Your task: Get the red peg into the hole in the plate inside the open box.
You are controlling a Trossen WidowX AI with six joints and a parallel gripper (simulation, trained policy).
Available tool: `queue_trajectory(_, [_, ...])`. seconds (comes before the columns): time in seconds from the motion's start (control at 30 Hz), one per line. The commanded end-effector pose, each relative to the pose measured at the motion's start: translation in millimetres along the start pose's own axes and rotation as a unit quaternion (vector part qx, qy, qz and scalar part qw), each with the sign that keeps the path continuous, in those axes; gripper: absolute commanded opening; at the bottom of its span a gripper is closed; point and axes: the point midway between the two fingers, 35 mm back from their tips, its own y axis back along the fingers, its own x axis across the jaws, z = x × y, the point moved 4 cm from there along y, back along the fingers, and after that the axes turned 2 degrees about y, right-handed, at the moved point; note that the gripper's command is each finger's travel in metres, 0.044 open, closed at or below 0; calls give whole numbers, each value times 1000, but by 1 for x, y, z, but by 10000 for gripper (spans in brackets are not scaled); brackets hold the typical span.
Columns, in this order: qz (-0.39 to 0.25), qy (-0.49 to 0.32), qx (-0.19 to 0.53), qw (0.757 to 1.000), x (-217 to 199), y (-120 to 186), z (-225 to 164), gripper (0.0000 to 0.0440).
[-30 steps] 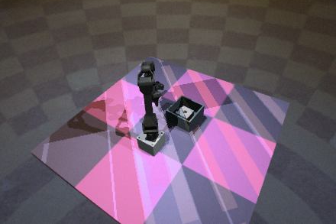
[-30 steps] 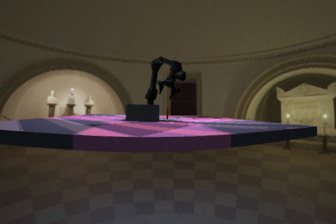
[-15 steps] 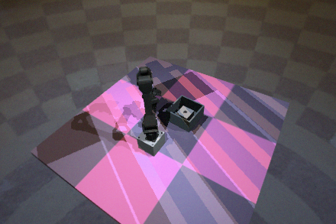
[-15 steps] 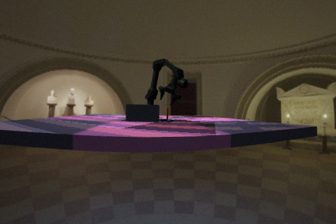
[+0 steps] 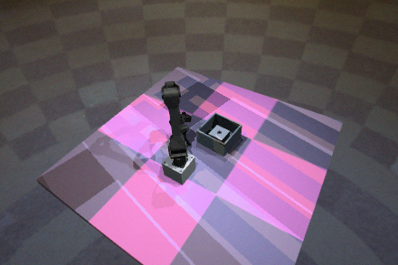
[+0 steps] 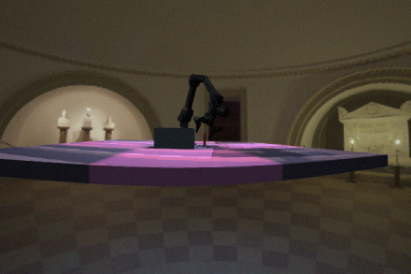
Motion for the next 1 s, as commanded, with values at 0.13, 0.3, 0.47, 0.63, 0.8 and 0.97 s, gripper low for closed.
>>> queue_trajectory(0.13, [7,-2,-12,1000,4,-26,-1,411])
queue_trajectory(0.3, [8,-1,-11,1000,6,-40,-3,290])
queue_trajectory(0.47, [1,-2,-5,1000,5,-50,-6,158])
queue_trajectory(0.63, [-15,-1,5,1000,2,-56,-8,32])
queue_trajectory(0.8, [-16,0,-16,1000,1,-47,2,0])
queue_trajectory(0.97, [-13,-6,-33,999,-2,-30,12,0])
